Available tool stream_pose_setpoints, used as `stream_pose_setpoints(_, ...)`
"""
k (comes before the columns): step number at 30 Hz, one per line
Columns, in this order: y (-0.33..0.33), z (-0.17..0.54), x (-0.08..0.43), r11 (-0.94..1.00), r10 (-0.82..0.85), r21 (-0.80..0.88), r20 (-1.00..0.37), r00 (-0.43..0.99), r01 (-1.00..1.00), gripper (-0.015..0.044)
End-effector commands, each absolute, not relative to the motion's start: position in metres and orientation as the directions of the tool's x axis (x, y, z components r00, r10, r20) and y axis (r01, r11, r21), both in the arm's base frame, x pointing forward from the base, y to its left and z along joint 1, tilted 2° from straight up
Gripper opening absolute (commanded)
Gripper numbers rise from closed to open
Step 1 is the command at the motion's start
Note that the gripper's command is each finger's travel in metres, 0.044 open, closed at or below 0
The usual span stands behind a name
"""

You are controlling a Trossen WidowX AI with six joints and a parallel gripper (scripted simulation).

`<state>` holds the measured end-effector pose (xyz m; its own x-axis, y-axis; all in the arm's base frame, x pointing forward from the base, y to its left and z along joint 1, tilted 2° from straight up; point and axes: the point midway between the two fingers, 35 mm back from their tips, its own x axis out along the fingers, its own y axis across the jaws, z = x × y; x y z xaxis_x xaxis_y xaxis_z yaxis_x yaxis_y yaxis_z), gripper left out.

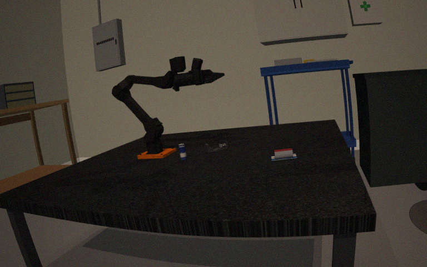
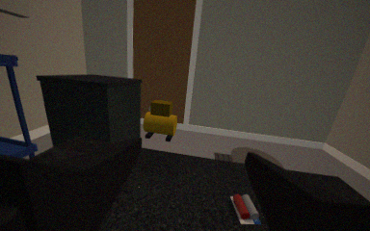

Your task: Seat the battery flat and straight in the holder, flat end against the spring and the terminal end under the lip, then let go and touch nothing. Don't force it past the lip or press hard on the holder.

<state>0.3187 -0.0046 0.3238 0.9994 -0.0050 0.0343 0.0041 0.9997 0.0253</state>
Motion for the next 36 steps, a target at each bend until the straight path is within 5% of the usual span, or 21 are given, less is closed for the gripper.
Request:
stream_pose_setpoints(1,-0.006,0.321,0.32,1.0,-0.009,0.022,0.018,1.0,0.008,0.0374)
stream_pose_setpoints(5,-0.031,0.265,0.325,0.996,-0.082,-0.039,-0.298,0.951,0.074,0.0269)
stream_pose_setpoints(9,-0.058,0.206,0.301,0.991,-0.136,-0.09,-0.638,0.758,0.103,0.0164)
stream_pose_setpoints(15,-0.073,0.165,0.255,0.991,-0.124,-0.089,-0.879,0.461,0.096,0.0006)
stream_pose_setpoints(23,-0.075,0.15,0.187,0.996,-0.017,-0.011,-0.998,0.064,0.088,0.0)
stream_pose_setpoints(36,-0.075,0.15,0.184,0.996,-0.012,-0.007,-0.999,0.051,0.089,0.0)
